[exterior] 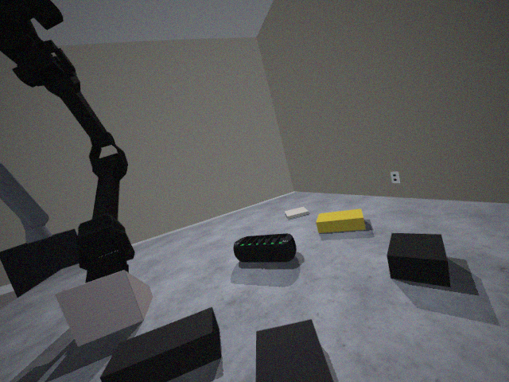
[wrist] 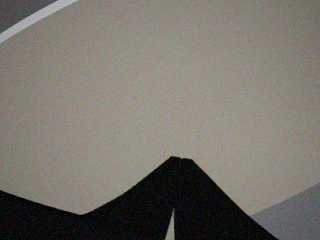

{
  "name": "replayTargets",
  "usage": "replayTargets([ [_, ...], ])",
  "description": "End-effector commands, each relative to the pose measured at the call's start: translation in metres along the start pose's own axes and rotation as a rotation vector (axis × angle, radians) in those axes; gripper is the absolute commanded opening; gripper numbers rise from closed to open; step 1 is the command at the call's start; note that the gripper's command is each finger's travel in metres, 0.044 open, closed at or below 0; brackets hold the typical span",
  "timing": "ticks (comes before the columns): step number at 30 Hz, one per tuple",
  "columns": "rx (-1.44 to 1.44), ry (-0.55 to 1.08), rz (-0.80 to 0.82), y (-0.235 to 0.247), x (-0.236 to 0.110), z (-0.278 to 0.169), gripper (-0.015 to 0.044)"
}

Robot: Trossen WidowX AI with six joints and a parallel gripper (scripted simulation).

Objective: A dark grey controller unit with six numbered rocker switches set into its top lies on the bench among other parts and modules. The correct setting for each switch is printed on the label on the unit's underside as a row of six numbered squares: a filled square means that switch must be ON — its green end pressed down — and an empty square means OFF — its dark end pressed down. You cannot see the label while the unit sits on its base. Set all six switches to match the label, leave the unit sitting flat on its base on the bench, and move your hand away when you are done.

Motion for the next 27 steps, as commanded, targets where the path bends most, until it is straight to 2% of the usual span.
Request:
replayTargets([
  [1,-0.060,-0.077,-0.050,-0.028,0.017,0.012,0.0000],
  [12,-0.200,-0.320,-0.114,-0.106,0.065,0.066,0.0000],
  [22,-0.328,-0.469,-0.173,-0.161,0.091,0.116,0.0000],
  [27,-0.419,-0.583,-0.208,-0.195,0.104,0.155,0.0000],
])
Point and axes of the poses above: the point midway between the two fingers, 35 mm back from their tips, its own x axis out along the fingers, its own y axis across the jaws, z = x × y, the point moved 7 cm from there along -x, back along the fingers, and after that the axes turned 10 degrees about -x, right-handed, at the moved point
